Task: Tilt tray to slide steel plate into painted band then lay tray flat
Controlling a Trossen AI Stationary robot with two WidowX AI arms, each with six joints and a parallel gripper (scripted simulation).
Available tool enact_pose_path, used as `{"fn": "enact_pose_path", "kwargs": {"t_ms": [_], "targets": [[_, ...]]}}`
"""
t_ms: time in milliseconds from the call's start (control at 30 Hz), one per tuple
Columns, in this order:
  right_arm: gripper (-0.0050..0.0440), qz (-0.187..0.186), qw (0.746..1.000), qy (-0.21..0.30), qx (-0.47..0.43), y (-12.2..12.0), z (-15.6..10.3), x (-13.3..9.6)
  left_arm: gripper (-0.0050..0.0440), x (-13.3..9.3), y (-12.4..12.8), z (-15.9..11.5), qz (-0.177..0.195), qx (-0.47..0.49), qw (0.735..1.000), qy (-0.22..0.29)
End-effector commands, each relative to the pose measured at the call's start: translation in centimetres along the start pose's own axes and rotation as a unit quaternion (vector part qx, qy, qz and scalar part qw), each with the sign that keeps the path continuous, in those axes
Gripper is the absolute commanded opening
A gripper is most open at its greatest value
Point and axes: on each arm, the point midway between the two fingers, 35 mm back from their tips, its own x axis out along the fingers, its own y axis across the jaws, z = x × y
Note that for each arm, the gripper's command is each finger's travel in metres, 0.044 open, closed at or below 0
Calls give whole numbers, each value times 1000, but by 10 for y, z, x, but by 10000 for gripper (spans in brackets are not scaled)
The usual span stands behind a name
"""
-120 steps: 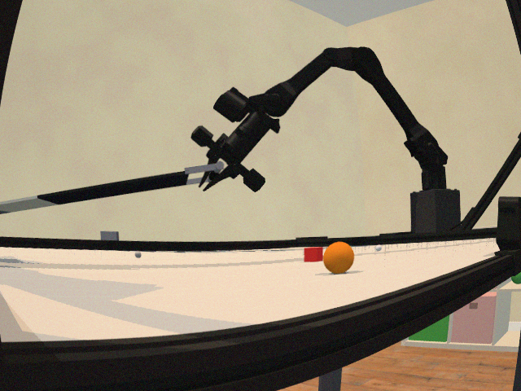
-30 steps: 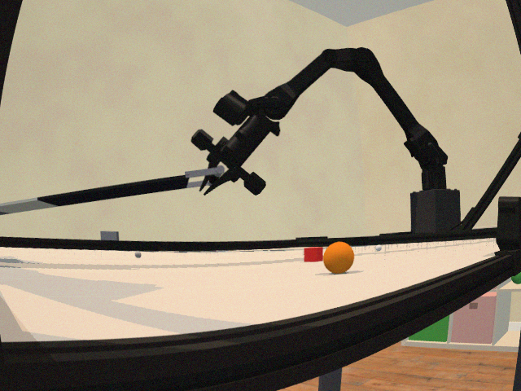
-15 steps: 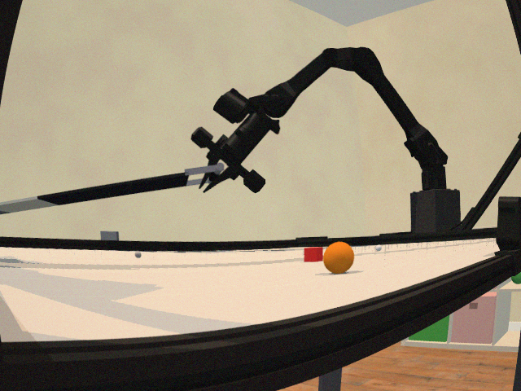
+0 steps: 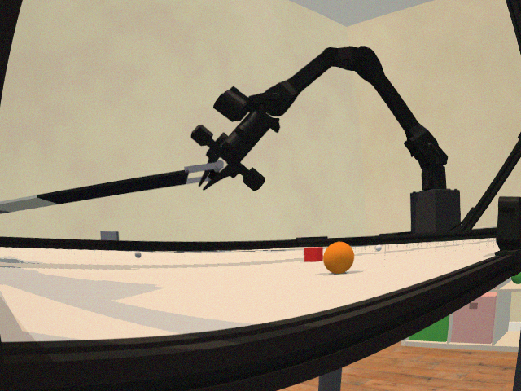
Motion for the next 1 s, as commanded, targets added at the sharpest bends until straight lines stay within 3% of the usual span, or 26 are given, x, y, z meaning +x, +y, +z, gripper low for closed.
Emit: {"fn": "enact_pose_path", "kwargs": {"t_ms": [0, 967], "targets": [[0, -7, 1000, 2, 1, -1, 1, -9, 440, 0, 0, 0, -1, 0, 1000, 0], [0, -4, 1000, 2, 1, 2, 1, -11, 440, 0, 0, 0, -1, 0, 1000, 0]]}}
